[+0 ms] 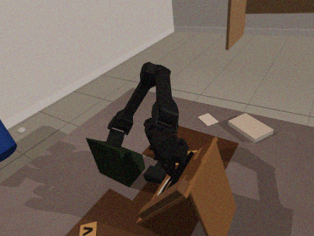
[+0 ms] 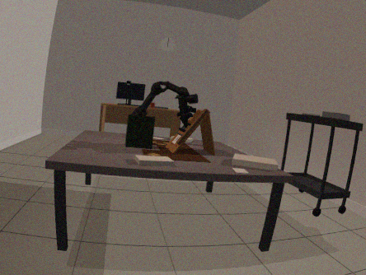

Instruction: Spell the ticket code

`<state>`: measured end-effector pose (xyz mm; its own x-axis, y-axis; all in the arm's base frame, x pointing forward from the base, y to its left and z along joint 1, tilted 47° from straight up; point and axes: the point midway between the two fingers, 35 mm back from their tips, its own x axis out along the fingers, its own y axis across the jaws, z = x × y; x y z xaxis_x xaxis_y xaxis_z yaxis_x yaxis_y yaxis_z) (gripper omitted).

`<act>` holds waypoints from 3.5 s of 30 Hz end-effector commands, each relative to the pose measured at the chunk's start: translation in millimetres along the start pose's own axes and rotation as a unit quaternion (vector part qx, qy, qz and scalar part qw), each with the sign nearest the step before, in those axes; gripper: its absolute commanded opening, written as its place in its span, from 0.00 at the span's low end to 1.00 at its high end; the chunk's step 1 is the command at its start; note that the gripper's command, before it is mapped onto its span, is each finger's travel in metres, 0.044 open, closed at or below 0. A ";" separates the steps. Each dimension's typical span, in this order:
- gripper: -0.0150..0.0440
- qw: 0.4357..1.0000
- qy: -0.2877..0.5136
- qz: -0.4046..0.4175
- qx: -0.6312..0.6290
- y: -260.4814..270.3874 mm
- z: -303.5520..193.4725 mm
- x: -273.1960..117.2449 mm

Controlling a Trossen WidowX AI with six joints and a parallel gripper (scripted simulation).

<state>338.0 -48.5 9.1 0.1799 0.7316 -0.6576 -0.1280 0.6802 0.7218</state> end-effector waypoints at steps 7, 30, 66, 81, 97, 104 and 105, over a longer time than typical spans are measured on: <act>0.25 1.000 -0.002 0.001 0.001 -0.1 2.2 1.8; 0.25 1.000 -0.002 0.001 0.001 -8.5 1.1 0.6; 0.25 1.000 -0.002 0.001 0.001 -14.0 -5.6 -6.1; 0.25 1.000 -0.002 0.000 0.001 -14.3 -17.1 -19.3; 0.74 0.936 -0.093 -0.012 -0.338 8.2 -48.2 -91.3; 1.00 0.818 -0.154 -0.078 -0.549 28.4 -74.1 -138.5; 1.00 0.805 -0.158 -0.086 -0.566 30.5 -76.5 -142.3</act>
<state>274.6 -110.0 63.3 0.3454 0.7339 -0.5849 -0.6955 0.6186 0.3655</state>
